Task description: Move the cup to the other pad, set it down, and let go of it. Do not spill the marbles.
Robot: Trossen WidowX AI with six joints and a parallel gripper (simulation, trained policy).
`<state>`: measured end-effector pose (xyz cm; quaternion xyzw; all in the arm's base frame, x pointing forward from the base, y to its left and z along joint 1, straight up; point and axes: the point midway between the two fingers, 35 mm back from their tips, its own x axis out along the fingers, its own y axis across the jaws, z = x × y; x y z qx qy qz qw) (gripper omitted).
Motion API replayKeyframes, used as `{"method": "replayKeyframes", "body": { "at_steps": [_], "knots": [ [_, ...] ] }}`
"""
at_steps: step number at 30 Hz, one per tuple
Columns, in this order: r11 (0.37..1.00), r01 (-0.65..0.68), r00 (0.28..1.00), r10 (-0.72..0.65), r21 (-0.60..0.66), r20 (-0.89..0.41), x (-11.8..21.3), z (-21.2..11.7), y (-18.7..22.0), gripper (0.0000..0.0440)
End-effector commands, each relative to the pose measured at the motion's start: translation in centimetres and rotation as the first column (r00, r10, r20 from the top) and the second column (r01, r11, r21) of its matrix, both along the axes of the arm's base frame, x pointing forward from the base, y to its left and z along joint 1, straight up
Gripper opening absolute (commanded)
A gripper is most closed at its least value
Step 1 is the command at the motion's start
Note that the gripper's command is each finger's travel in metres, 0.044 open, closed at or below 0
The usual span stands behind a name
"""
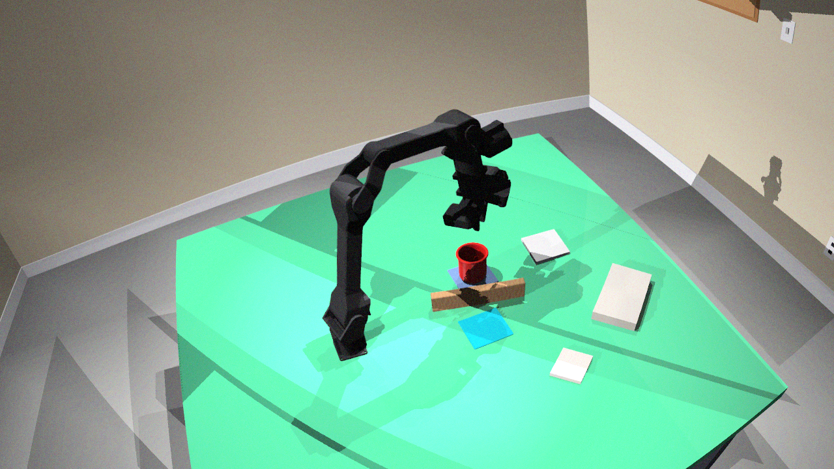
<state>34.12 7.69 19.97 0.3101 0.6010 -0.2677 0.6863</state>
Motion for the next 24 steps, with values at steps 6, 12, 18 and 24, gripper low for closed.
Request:
{"method": "replayKeyframes", "body": {
  "at_steps": [6,12,18,24],
  "knots": [
    [0.999,0.02,0.996,-0.024,-0.044,-0.086,-0.7,-2.4,-0.3,0.0146],
    [0.997,0.029,0.99,-0.038,-0.069,-0.133,-1.1,-4.3,-0.3,0.0156],
    [0.995,0.031,0.984,-0.046,-0.09,-0.17,-1.5,-6.3,-0.2,0.0164],
    [0.994,0.022,0.979,-0.042,-0.105,-0.199,-1.8,-8.3,-0.1,0.0167]
  ]
}}
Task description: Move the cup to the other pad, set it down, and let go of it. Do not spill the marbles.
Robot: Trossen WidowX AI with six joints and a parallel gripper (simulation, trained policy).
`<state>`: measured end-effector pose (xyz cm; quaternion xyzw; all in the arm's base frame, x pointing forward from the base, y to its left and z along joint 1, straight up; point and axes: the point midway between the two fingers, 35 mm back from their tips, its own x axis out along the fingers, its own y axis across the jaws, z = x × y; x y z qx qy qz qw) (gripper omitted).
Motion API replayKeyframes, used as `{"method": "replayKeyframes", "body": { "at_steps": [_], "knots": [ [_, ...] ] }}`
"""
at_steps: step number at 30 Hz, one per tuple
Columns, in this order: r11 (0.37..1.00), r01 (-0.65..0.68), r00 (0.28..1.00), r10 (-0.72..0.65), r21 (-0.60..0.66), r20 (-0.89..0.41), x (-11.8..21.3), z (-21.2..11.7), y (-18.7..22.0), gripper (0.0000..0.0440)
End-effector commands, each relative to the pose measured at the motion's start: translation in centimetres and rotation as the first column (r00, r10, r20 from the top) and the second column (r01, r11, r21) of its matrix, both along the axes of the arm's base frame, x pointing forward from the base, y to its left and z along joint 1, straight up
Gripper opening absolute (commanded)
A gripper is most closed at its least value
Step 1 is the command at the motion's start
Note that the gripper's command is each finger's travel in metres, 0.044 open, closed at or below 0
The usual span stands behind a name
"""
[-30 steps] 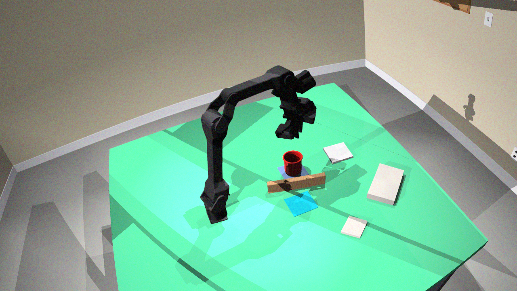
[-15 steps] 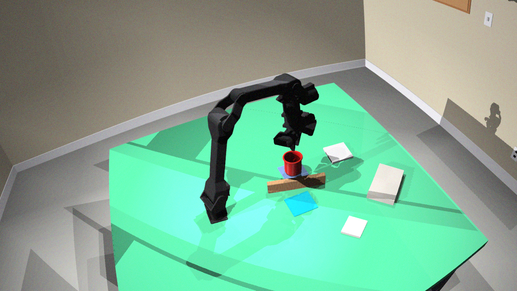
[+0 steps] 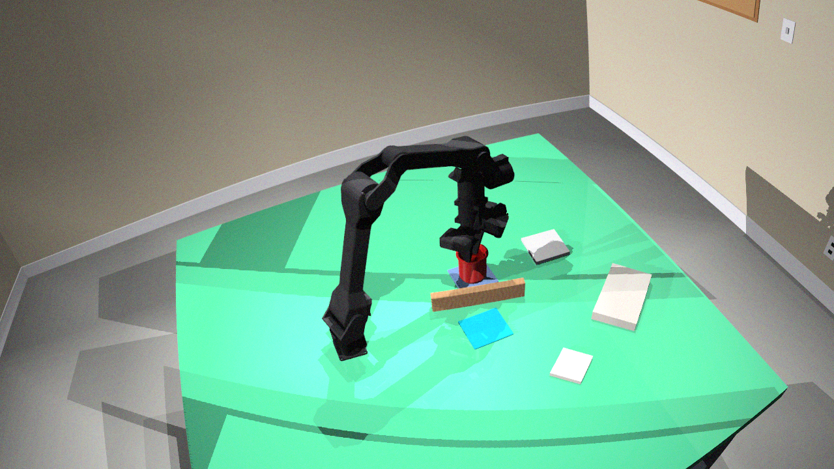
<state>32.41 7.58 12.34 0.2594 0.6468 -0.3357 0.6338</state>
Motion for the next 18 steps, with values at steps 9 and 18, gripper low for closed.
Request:
{"method": "replayKeyframes", "body": {
  "at_steps": [9,18],
  "knots": [
    [0.999,-0.041,0.998,0.04,-0.02,-0.044,-0.6,-4.1,0.2,0.0169],
    [0.993,-0.118,0.992,0.117,-0.017,-0.055,-1.0,-6.6,0.0,0.0042]
  ]
}}
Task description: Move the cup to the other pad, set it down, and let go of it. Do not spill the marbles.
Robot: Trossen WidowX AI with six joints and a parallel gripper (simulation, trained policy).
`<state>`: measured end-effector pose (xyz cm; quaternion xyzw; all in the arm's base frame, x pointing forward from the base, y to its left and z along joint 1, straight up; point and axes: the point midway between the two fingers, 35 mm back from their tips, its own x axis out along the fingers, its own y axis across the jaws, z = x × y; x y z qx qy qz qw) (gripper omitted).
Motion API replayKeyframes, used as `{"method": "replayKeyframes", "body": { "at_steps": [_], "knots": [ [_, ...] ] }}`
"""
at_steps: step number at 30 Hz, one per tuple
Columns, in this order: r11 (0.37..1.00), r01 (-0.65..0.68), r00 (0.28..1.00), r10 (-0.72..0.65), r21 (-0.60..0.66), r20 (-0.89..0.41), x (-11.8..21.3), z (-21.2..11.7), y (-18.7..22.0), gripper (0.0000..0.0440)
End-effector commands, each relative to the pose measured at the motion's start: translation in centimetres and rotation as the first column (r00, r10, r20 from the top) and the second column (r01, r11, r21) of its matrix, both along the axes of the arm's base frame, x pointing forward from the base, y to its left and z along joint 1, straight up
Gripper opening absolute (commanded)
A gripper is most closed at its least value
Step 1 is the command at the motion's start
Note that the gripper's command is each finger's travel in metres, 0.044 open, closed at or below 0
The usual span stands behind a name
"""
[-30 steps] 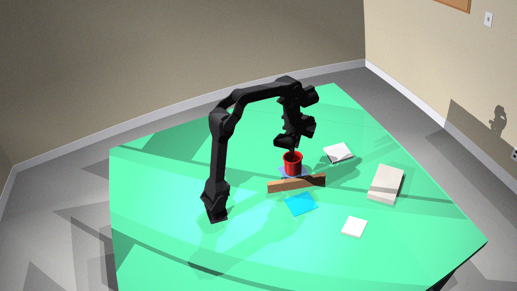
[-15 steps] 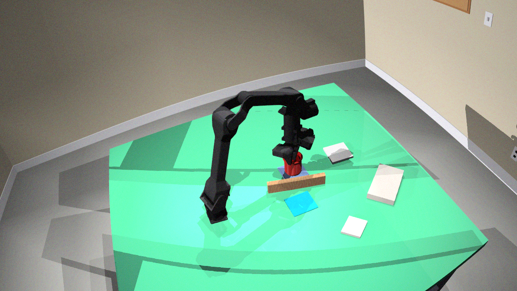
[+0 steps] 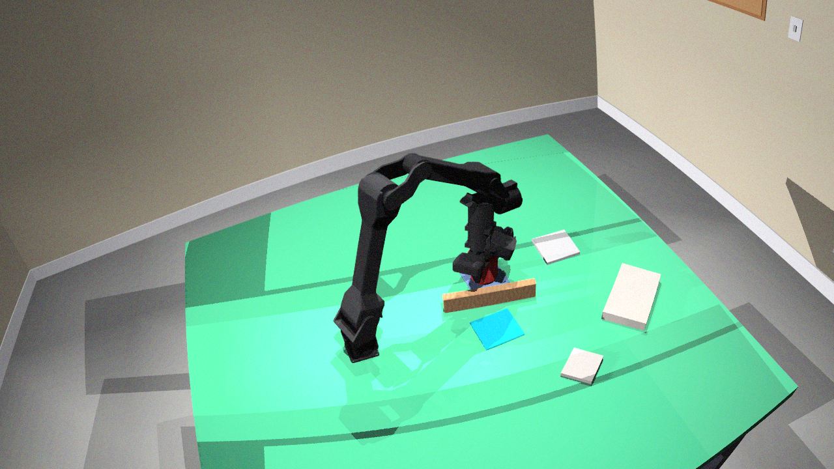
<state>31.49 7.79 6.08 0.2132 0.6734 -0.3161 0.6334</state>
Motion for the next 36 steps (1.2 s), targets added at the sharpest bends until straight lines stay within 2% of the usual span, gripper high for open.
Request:
{"method": "replayKeyframes", "body": {
  "at_steps": [1,15,27,36],
  "knots": [
    [1.0,-0.026,1.0,0.026,-0.004,0.002,-0.1,-0.3,-0.2,0.0028],
    [1.0,-0.003,0.999,0.002,0.012,0.04,-0.3,2.3,-0.9,0.0025],
    [0.994,0.098,0.989,-0.101,0.041,0.106,-0.4,6.7,-2.5,0.0015],
    [0.984,0.17,0.97,-0.178,0.059,0.166,0.2,8.6,-4.8,0.0003]
  ]
}}
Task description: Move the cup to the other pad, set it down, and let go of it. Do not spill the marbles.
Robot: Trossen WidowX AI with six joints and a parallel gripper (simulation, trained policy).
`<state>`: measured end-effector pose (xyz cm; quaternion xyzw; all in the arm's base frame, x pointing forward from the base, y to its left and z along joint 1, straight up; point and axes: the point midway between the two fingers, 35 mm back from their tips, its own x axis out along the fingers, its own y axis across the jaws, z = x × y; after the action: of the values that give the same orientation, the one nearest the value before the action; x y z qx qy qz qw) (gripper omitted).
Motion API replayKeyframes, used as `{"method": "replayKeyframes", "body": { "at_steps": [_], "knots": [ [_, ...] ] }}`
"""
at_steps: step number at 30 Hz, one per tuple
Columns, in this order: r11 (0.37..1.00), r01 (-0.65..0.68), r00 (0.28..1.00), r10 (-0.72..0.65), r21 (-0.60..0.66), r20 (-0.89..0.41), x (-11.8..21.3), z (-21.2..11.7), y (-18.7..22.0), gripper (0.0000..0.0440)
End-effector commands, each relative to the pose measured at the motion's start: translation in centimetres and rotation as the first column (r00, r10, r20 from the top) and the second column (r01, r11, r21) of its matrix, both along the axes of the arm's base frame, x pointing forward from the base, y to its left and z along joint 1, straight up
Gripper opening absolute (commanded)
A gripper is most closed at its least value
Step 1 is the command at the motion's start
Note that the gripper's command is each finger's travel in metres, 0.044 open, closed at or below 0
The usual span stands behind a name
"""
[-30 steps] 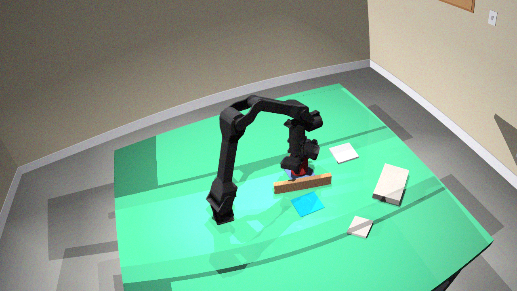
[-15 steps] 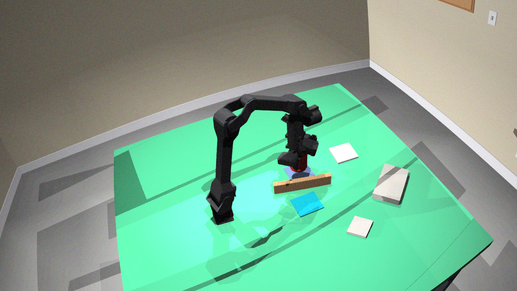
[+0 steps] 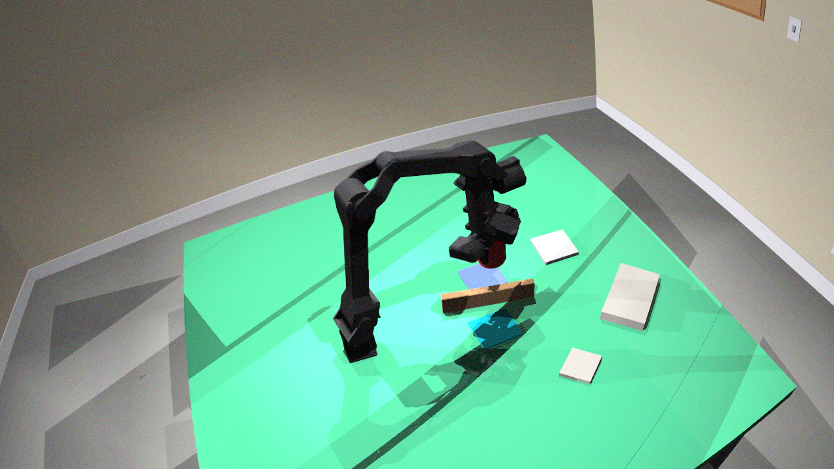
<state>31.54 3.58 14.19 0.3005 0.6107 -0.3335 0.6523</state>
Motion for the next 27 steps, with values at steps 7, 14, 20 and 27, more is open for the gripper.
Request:
{"method": "replayKeyframes", "body": {
  "at_steps": [7,14,20,27],
  "knots": [
    [0.997,0.074,0.995,-0.074,0.007,0.065,0.7,1.2,-2.8,0.0],
    [0.993,0.119,0.988,-0.119,0.005,0.1,0.8,1.3,-5.0,0.0],
    [0.988,0.154,0.981,-0.153,0.002,0.12,0.7,0.9,-6.7,0.0],
    [0.982,0.189,0.973,-0.187,-0.001,0.135,0.3,0.1,-8.3,0.0]
  ]
}}
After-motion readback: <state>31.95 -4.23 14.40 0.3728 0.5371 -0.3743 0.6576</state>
